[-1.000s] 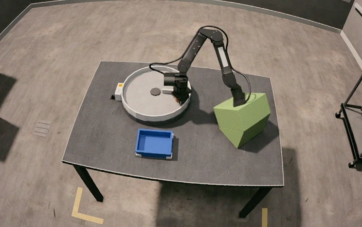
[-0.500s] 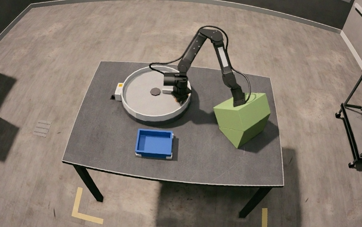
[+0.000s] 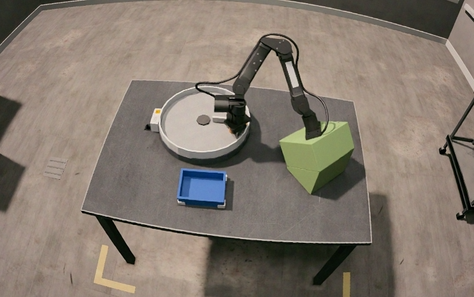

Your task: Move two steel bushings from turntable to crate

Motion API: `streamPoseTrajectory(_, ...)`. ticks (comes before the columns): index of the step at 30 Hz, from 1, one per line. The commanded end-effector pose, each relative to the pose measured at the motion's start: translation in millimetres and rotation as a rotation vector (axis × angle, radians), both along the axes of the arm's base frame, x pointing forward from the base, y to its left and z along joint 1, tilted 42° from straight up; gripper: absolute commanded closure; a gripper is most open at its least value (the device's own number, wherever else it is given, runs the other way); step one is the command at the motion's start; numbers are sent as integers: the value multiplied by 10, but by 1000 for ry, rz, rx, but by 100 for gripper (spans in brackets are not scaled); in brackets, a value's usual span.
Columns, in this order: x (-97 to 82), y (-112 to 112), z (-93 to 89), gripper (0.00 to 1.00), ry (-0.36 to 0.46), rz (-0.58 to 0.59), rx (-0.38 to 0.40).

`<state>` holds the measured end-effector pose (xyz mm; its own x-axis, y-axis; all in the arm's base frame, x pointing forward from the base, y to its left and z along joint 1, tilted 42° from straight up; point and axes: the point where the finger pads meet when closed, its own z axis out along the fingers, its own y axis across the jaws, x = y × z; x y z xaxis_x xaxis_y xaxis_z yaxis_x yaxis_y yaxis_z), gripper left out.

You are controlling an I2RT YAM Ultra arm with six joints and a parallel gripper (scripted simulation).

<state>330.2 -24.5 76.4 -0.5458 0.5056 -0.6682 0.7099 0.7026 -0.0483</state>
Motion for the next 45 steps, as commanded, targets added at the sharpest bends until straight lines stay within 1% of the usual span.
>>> streamPoseTrajectory(1, -41, 0, -22, 100, 22, 4, -2)
streamPoseTrajectory(26, -39, 2, -19, 100, 21, 5, -2)
streamPoseTrajectory(27, -30, 12, 4, 100, 13, 5, 0)
streamPoseTrajectory(29, 26, 60, 136, 100, -27, 7, 8)
streamPoseTrajectory(31, 7, 73, 177, 100, -29, 5, 3)
streamPoseTrajectory(33, 7, 73, 177, 100, -29, 5, 3)
streamPoseTrajectory(45, -233, 323, 549, 100, -29, 5, 7)
